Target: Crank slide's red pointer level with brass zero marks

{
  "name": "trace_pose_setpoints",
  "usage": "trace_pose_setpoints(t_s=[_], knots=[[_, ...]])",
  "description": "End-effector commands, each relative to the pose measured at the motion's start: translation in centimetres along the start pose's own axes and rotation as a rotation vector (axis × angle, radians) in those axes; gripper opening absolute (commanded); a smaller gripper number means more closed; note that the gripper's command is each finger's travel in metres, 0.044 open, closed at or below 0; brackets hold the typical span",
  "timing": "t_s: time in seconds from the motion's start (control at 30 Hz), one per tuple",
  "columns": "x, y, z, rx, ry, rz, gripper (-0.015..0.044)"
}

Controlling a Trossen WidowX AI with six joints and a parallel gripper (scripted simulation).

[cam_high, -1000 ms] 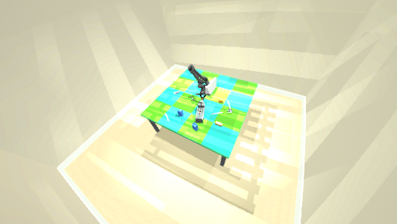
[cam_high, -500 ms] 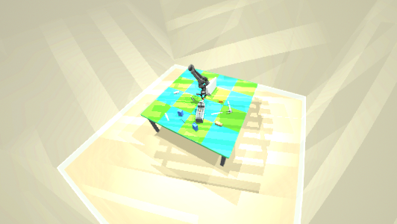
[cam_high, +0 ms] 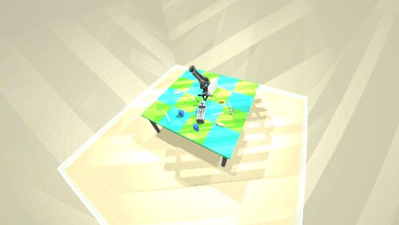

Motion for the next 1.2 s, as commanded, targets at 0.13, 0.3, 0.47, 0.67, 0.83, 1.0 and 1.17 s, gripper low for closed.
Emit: trace_pose_setpoints(t_s=[0.13, 0.3, 0.47, 0.67, 0.83, 1.0, 1.17], knots=[[0.88, 0.62, 0.92, -0.015, 0.005, -0.005, 0.0000], [1.35, 0.65, 1.39, -0.015, 0.005, -0.005, 0.0000], [1.49, 0.50, 1.55, -0.015, 0.005, -0.005, 0.0000], [1.48, 0.46, 1.55, -0.015, 0.005, -0.005, 0.0000], [1.50, 0.46, 1.55, -0.015, 0.005, -0.005, 0.0000], [1.50, 0.46, 1.55, -0.015, 0.005, -0.005, 0.0000], [1.51, 0.46, 1.55, -0.015, 0.006, -0.005, 0.0000]])
Point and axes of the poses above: the point midway between the two fingers, 35 mm back from their tips, its own z axis out along the fingers, its own y axis across the jaws, x = y × z, the point moved 3 cm from there along -z, back along the fingers, and after that the axes turned 5 degrees about -z, right-handed, at the moved point
